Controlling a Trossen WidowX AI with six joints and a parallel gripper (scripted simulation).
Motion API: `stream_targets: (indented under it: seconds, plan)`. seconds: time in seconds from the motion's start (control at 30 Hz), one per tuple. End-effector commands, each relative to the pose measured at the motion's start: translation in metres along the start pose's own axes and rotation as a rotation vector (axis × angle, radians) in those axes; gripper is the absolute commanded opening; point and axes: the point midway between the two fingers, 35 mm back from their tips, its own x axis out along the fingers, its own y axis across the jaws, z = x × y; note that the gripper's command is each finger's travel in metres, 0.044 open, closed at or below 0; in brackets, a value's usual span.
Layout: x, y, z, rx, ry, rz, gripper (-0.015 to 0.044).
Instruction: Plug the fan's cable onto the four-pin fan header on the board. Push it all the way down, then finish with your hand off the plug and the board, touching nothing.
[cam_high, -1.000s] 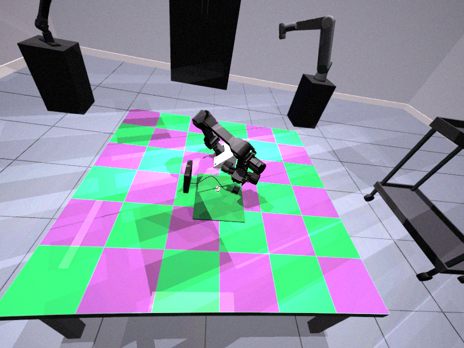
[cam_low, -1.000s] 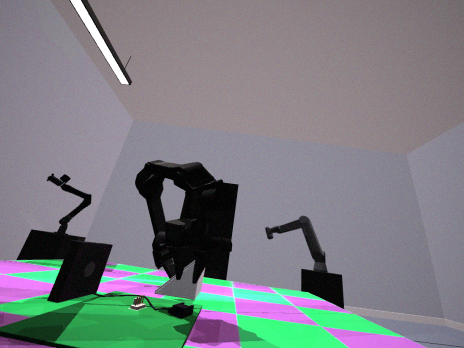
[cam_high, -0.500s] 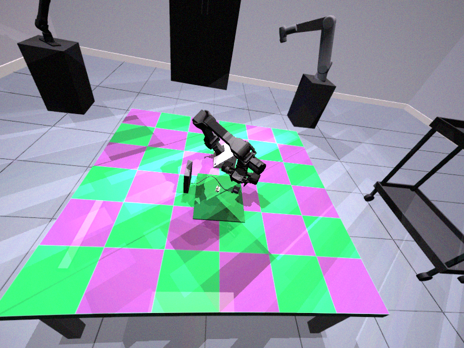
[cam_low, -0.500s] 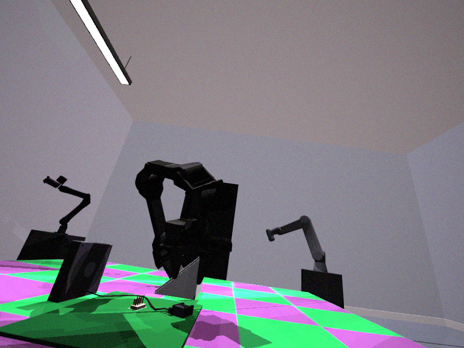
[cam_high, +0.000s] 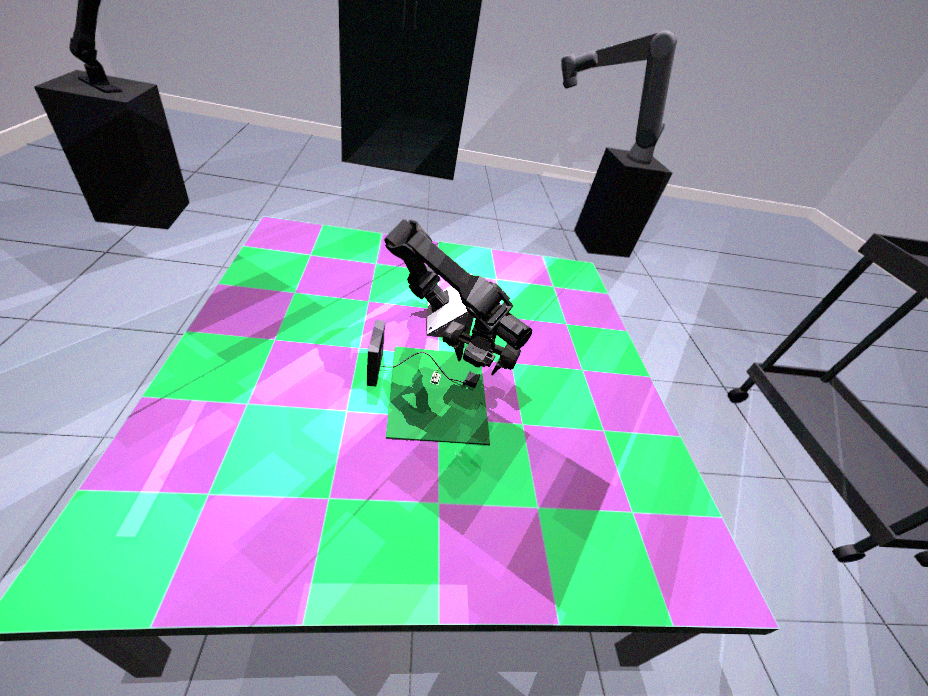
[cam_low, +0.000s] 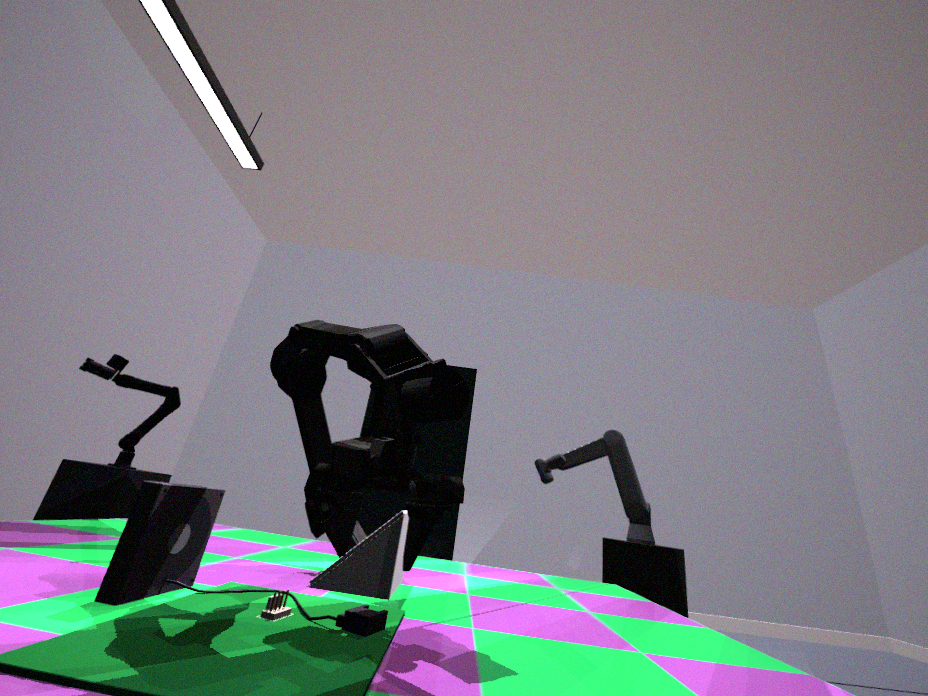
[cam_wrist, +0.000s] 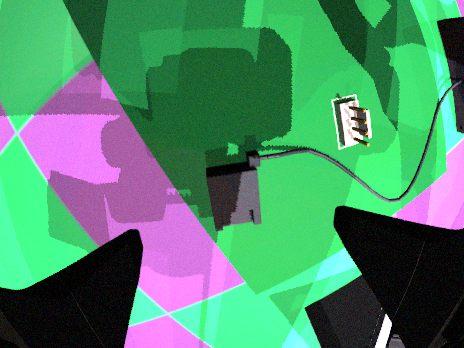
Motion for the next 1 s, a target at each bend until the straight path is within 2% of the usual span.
stream_targets:
  seconds: [0.0, 0.33, 0.4, 0.57, 0.63, 0.97]
  plan:
    - [0.0002, 0.0003, 0.0001, -0.003, 0.004, 0.001, 0.0440]
    - [0.0000, 0.0000, 0.0000, 0.000, 0.000, 0.000, 0.0440]
    - [-0.0003, 0.0002, 0.0008, -0.009, 0.038, -0.005, 0.0387]
    - [-0.0054, -0.0013, 0.0064, -0.057, 0.309, -0.023, 0.0256]
    - [-0.0065, -0.0019, 0.0073, -0.062, 0.348, -0.023, 0.0210]
    - [-0.0041, -0.0019, 0.0075, -0.061, 0.348, -0.023, 0.0210]
